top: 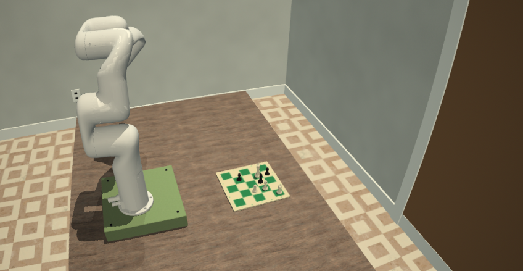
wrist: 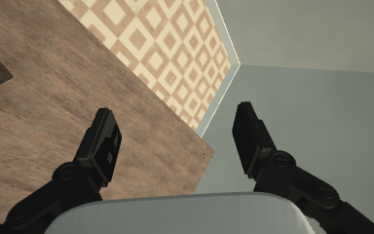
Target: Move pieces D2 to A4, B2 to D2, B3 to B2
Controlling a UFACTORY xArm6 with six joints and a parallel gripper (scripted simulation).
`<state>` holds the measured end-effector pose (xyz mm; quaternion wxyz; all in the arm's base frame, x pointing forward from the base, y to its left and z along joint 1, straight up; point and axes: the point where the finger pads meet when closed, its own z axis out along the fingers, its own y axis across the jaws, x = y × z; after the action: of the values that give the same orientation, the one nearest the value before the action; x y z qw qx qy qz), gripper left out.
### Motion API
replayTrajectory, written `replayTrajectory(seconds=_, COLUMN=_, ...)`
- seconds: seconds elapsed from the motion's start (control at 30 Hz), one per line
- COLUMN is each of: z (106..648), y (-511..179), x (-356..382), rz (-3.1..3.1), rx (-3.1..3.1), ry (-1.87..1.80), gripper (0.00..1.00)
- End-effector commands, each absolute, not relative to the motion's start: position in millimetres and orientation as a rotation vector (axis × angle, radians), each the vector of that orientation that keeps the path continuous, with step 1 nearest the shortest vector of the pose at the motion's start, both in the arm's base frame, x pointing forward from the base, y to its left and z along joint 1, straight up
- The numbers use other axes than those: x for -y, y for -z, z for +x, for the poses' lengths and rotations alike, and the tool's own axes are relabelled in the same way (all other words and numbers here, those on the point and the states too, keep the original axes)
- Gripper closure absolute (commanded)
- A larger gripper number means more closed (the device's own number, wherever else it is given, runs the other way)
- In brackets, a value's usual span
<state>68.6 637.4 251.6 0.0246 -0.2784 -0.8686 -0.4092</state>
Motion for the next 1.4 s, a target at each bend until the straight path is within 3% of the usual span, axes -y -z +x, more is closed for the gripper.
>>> replayTrajectory(seconds=0.0, z=122, y=-256, x=-628, rz=-1.044, rx=2.667, ry=1.255, gripper=0.0)
replayTrajectory(seconds=0.03, z=160, y=-257, x=-611, rz=-1.284, rx=2.625, ry=1.227, gripper=0.0)
replayTrajectory(seconds=0.13, z=181, y=-258, x=-606, rz=-1.284, rx=2.625, ry=1.227, gripper=0.0)
replayTrajectory(seconds=0.2, z=232, y=-258, x=-579, rz=-1.524, rx=2.561, ry=1.188, gripper=0.0)
replayTrajectory(seconds=0.3, z=236, y=-259, x=-577, rz=-1.524, rx=2.561, ry=1.188, gripper=0.0)
replayTrajectory(seconds=0.33, z=284, y=-259, x=-545, rz=-1.76, rx=2.474, ry=1.139, gripper=0.0)
replayTrajectory(seconds=0.43, z=287, y=-259, x=-543, rz=-1.76, rx=2.474, ry=1.139, gripper=0.0)
replayTrajectory(seconds=0.47, z=321, y=-258, x=-511, rz=-1.988, rx=2.363, ry=1.08, gripper=0.0)
replayTrajectory(seconds=0.57, z=332, y=-259, x=-503, rz=-1.988, rx=2.363, ry=1.08, gripper=0.0)
replayTrajectory(seconds=0.63, z=371, y=-258, x=-460, rz=-2.205, rx=2.23, ry=1.011, gripper=0.0)
replayTrajectory(seconds=0.87, z=404, y=-257, x=-413, rz=-2.406, rx=2.076, ry=0.933, gripper=0.0)
replayTrajectory(seconds=0.9, z=429, y=-256, x=-364, rz=-2.59, rx=1.902, ry=0.848, gripper=0.0)
replayTrajectory(seconds=1.0, z=429, y=-256, x=-364, rz=-2.59, rx=1.902, ry=0.848, gripper=0.0)
replayTrajectory(seconds=1.03, z=445, y=-254, x=-320, rz=-2.752, rx=1.712, ry=0.757, gripper=0.0)
replayTrajectory(seconds=1.23, z=460, y=-253, x=-266, rz=-2.891, rx=1.509, ry=0.661, gripper=0.0)
replayTrajectory(seconds=1.27, z=465, y=-251, x=-220, rz=-3.003, rx=1.296, ry=0.562, gripper=0.0)
replayTrajectory(seconds=1.33, z=465, y=-251, x=-218, rz=-3.003, rx=1.296, ry=0.562, gripper=0.0)
replayTrajectory(seconds=1.37, z=464, y=-250, x=-182, rz=-3.09, rx=1.077, ry=0.463, gripper=0.0)
